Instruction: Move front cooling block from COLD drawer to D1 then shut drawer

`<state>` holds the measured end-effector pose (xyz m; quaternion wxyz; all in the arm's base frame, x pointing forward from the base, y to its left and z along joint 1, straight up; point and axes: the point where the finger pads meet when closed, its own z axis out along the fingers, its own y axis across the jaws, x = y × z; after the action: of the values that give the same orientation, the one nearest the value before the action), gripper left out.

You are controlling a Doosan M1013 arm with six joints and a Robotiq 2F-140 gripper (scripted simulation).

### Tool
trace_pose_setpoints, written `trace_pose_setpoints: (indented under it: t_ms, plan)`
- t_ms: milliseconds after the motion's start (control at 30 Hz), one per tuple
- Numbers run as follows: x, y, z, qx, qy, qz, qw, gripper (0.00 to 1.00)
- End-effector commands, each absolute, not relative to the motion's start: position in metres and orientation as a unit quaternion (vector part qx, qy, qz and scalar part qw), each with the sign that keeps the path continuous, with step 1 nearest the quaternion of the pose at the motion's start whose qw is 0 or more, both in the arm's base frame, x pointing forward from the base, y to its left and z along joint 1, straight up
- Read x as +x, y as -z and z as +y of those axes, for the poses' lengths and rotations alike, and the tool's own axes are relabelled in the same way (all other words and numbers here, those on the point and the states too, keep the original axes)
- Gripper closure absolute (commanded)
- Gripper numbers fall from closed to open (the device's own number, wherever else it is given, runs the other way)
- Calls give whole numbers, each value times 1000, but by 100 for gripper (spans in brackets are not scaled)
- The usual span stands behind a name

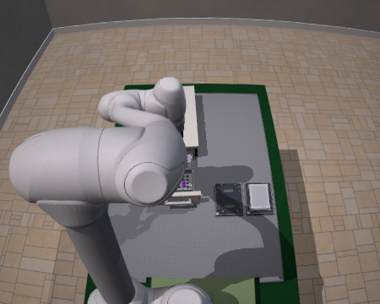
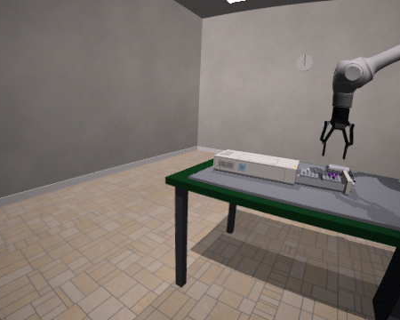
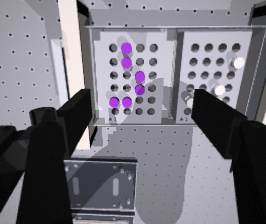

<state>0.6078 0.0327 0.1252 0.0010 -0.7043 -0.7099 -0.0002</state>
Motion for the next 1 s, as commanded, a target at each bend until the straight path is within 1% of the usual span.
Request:
trace_pose_setpoints:
  t_ms: [0,967]
  plan:
    - [607,-126,33,-704,1,-710,1,34]
    - [602,-93,33,-704,1,-710,1,34]
